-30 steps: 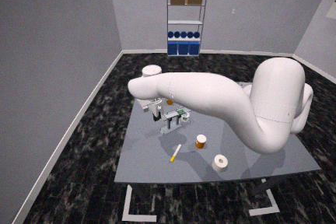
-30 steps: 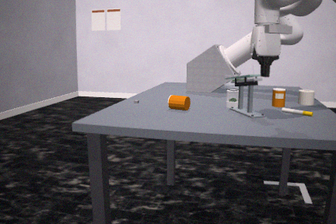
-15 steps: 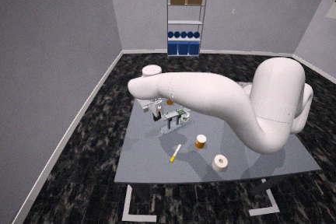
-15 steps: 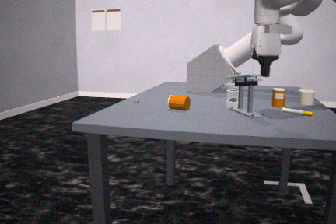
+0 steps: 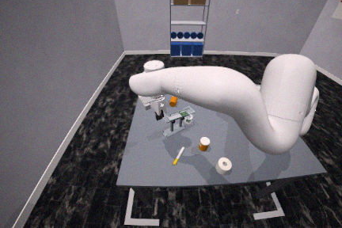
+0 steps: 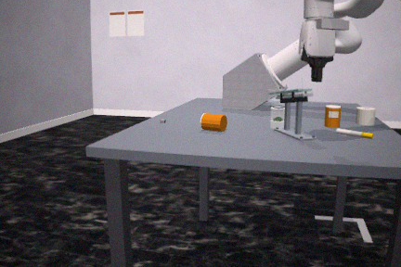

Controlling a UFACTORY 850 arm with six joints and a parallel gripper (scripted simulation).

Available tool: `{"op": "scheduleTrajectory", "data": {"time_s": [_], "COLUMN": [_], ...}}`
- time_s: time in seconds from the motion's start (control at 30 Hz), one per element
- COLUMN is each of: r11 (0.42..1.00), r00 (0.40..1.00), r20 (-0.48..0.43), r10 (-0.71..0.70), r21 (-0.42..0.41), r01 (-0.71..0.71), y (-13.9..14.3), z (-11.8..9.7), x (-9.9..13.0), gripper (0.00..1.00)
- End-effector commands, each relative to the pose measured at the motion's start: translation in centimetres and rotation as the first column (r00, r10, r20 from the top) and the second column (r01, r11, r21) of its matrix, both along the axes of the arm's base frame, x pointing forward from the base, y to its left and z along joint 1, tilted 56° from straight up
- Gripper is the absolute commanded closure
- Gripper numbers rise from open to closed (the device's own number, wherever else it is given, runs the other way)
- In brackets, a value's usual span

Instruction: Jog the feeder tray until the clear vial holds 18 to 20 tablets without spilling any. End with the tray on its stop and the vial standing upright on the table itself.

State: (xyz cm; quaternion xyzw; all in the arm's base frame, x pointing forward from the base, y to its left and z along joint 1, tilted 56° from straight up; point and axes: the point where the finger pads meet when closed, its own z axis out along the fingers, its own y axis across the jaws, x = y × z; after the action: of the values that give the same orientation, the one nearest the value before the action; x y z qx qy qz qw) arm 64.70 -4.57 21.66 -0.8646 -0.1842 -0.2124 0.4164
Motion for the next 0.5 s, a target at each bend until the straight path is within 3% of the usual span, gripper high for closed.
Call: {"op": "scheduleTrajectory", "data": {"time_s": [0.0, 0.47], "r11": [1.000, 1.000], "r00": [1.000, 1.000], "r20": [0.001, 0.001], "r10": [-0.001, -0.001], "r21": [0.000, 0.000], "r01": [0.001, 0.001], "y": [-0.7, -2.1], "z": [0.5, 1.5], "x": [-0.1, -0.5], "gripper": [1.00, 1.00]}}
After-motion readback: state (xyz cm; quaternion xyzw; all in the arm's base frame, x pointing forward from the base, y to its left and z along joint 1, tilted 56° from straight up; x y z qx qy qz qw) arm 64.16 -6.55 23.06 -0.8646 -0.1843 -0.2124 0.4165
